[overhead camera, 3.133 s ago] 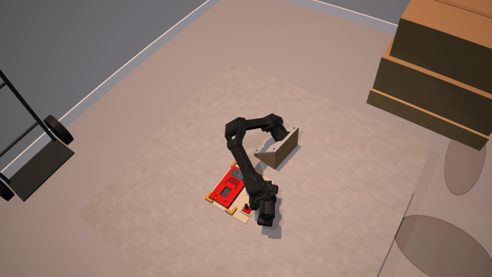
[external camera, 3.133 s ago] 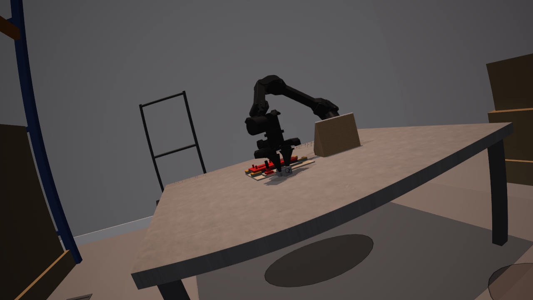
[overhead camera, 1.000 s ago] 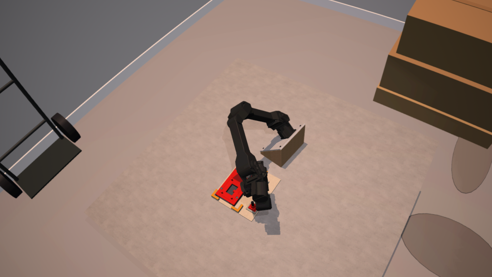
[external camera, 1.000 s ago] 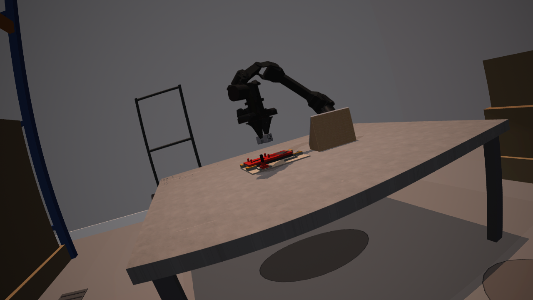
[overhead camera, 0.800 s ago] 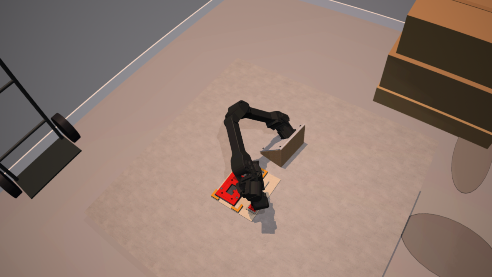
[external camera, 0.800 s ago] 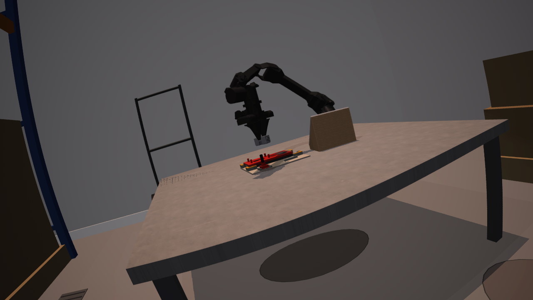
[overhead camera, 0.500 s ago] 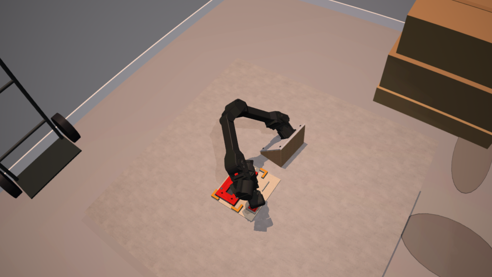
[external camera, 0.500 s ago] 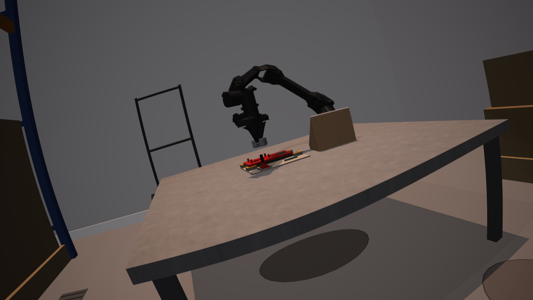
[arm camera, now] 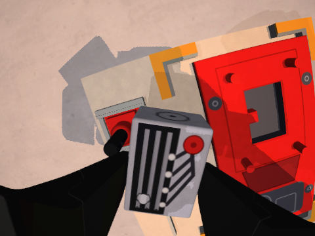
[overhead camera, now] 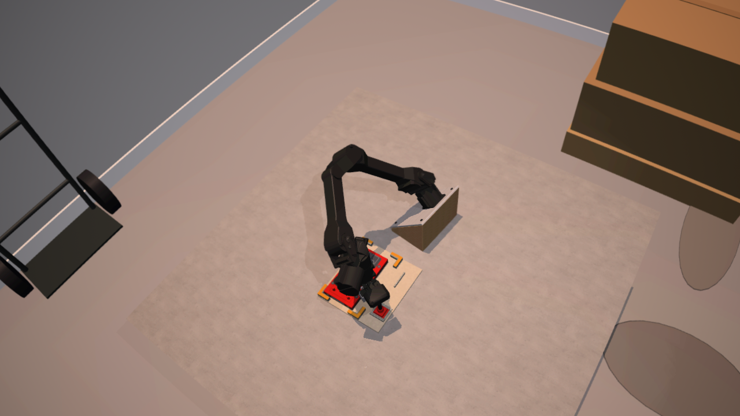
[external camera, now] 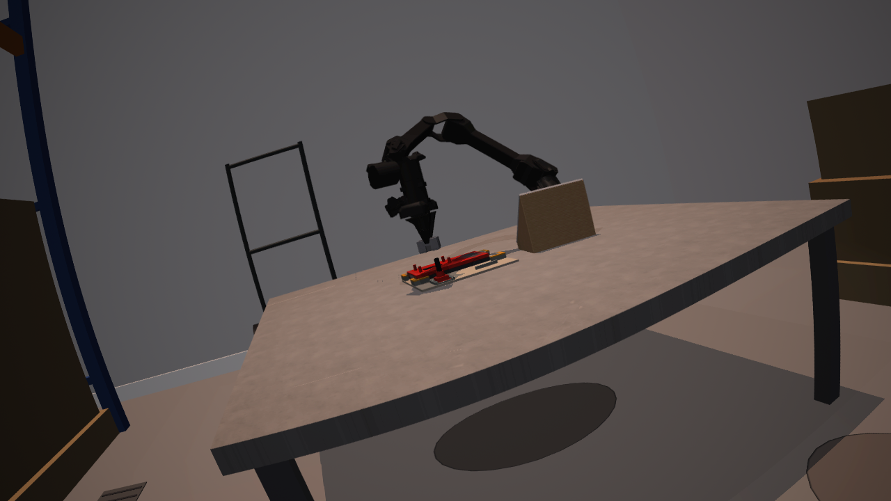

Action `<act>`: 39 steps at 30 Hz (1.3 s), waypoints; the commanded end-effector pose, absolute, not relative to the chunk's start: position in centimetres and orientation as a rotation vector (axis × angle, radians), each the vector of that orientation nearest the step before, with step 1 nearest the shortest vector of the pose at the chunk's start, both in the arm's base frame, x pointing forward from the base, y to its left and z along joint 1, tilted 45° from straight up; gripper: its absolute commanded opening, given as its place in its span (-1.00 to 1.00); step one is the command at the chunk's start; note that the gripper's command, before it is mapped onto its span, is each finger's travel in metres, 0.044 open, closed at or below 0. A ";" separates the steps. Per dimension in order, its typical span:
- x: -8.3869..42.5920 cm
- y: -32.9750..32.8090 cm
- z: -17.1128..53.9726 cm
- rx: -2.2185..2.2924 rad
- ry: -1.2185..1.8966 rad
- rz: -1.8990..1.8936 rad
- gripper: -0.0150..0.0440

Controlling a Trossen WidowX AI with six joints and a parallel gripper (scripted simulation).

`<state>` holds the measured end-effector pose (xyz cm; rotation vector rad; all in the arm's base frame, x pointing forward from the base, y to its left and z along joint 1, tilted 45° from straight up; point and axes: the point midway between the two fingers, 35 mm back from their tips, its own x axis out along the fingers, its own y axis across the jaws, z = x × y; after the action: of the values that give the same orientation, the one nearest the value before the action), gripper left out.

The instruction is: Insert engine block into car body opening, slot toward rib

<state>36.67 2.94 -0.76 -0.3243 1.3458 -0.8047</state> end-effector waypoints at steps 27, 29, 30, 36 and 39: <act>36.1 -5.7 3.2 -0.695 1.513 -0.540 -0.49; 36.1 -5.7 3.2 -0.697 1.514 -0.539 -0.40; 36.1 -5.7 3.2 -0.700 1.515 -0.536 -0.31; 36.2 -5.7 3.2 -0.718 1.523 -0.519 0.04; 36.2 -5.7 3.2 -0.716 1.522 -0.521 0.04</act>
<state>36.15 -5.64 3.07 -0.7110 1.5257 -0.5211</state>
